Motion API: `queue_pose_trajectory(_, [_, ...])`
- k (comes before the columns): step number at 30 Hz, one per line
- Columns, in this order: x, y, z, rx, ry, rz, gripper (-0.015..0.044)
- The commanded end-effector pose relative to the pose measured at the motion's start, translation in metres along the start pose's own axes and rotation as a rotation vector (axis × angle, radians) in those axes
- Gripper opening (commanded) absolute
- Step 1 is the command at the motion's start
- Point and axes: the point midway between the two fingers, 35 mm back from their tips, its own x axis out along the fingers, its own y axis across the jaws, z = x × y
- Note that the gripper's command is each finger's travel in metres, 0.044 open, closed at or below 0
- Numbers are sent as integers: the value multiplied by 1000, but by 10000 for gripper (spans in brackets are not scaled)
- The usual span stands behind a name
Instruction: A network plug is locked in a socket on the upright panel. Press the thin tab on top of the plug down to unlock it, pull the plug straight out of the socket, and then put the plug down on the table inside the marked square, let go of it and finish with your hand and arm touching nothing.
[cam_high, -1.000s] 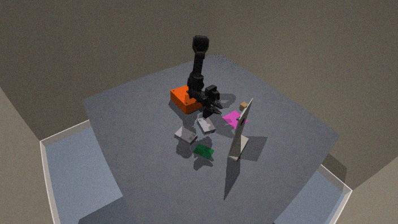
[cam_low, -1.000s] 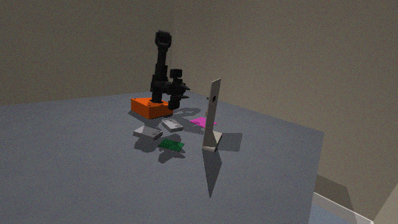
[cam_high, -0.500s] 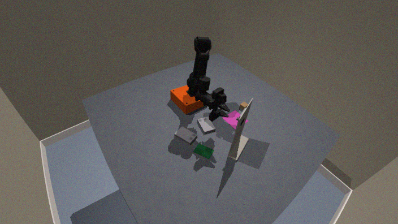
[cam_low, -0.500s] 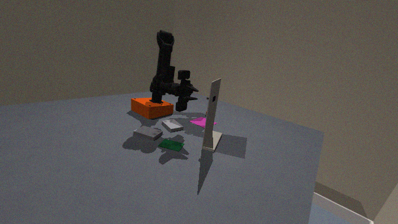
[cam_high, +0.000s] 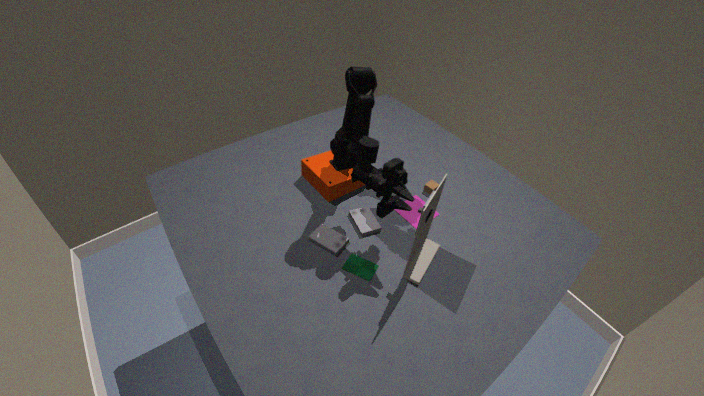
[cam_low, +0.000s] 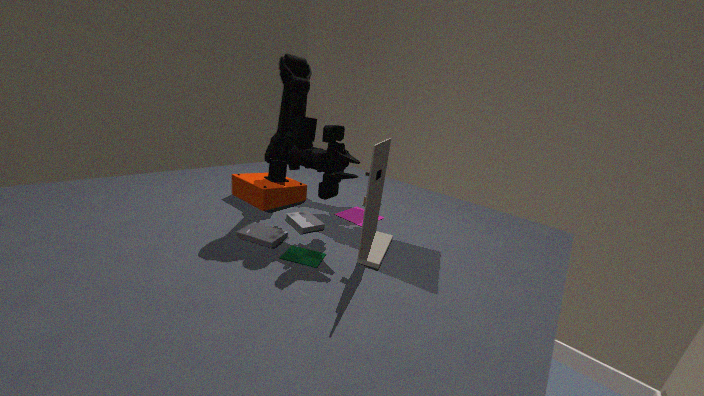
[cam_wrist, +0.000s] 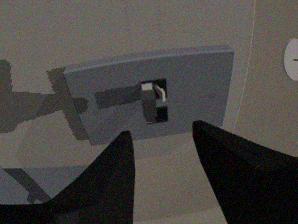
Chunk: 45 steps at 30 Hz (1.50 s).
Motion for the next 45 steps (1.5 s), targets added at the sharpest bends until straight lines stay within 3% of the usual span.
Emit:
queue_pose_trajectory(1, [7, 2, 0, -3, 3, 4, 156])
queue_pose_trajectory(19, [33, 1, 9, -2, 3, 2, 156])
queue_pose_trajectory(21, [33, 1, 9, -2, 3, 2, 104])
queue_pose_trajectory(36, [33, 1, 9, -2, 3, 2, 4])
queue_pose_trajectory(45, [28, 2, 9, -2, 3, 2, 0])
